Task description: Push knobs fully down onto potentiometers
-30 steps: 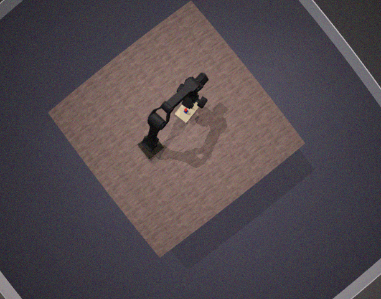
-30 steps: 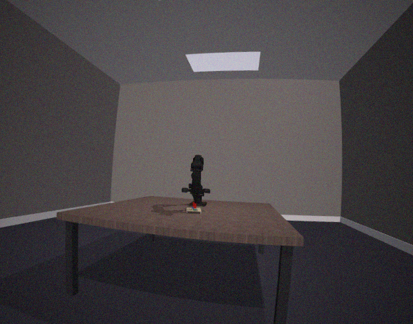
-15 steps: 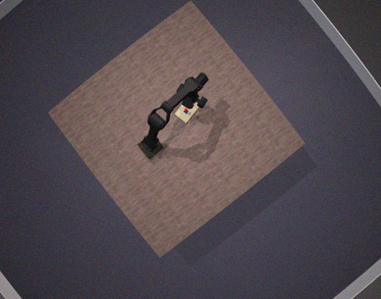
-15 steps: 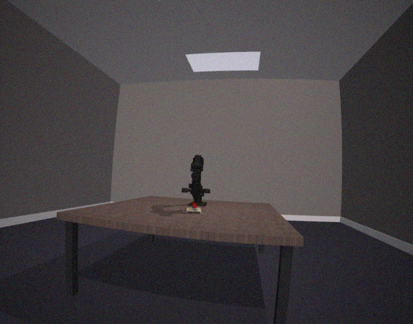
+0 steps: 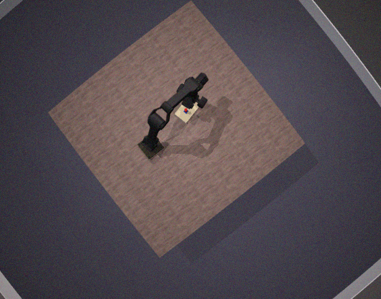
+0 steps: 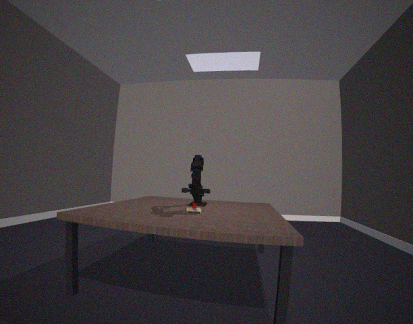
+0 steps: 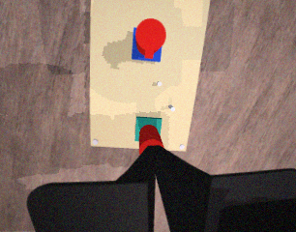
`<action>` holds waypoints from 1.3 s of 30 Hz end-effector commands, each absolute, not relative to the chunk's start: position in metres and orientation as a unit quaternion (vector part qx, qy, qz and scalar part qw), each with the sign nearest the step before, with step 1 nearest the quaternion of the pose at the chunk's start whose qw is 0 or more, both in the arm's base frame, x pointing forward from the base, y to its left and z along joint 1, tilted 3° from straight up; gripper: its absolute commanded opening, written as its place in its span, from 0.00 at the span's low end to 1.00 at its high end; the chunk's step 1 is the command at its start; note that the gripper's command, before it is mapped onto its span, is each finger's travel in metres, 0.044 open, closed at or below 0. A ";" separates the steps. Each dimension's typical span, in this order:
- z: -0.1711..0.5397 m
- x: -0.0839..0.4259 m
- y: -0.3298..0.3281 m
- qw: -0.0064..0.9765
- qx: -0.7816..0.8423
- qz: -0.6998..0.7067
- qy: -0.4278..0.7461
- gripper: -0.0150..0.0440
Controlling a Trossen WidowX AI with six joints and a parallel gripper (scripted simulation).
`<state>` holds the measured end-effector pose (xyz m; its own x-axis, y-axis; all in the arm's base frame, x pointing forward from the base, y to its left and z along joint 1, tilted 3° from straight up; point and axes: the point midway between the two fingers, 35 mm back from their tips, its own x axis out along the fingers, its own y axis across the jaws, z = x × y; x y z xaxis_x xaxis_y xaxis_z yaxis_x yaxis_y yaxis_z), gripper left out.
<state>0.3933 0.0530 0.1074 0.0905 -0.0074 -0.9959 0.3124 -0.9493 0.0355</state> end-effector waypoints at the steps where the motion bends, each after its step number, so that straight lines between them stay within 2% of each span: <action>1: 0.102 0.394 0.052 0.120 0.726 -0.669 0.101 0.25; 39: 0.104 0.394 0.052 0.120 0.726 -0.669 0.101 0.25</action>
<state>0.3934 0.0530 0.1063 0.0911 -0.0074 -0.9958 0.3122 -0.9493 0.0356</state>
